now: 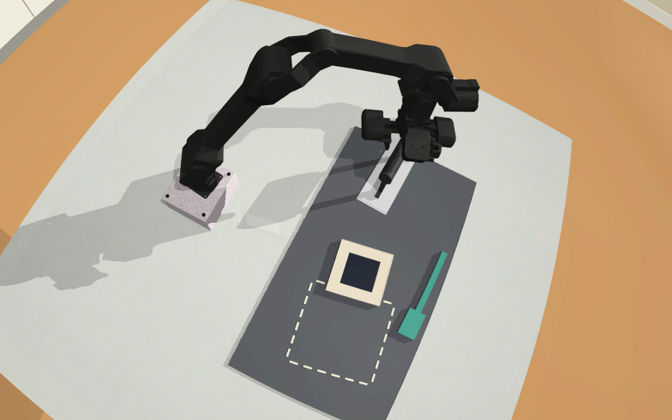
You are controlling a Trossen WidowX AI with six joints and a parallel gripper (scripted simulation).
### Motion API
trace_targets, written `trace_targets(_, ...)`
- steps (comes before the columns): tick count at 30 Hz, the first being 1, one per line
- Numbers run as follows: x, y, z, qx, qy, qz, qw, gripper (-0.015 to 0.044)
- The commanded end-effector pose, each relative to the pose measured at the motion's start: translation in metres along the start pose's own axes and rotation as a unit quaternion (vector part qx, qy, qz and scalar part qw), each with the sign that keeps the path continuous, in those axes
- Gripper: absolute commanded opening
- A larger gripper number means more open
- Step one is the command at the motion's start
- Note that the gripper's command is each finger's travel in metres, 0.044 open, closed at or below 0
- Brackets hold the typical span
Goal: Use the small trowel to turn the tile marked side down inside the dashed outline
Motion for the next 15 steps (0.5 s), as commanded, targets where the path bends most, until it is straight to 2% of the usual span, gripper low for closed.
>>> trace_targets(1,-0.0003,-0.0004,0.0002,0.001,-0.082,-0.001,0.997,0.027)
trace_targets(10,-0.0005,-0.0004,0.0004,0.001,-0.233,-0.001,0.972,0.027)
trace_targets(15,-0.0006,-0.0004,0.0004,0.001,-0.245,-0.001,0.97,0.027)
Point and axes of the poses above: the point midway between the two fingers, 35 mm back from their tips, its own y axis back along the fingers, its own z axis across the jaws, x = y × z, the point moved 10 cm from there along y, back along the fingers, and after that the axes turned 10 degrees about -y, right-handed, at the moved point
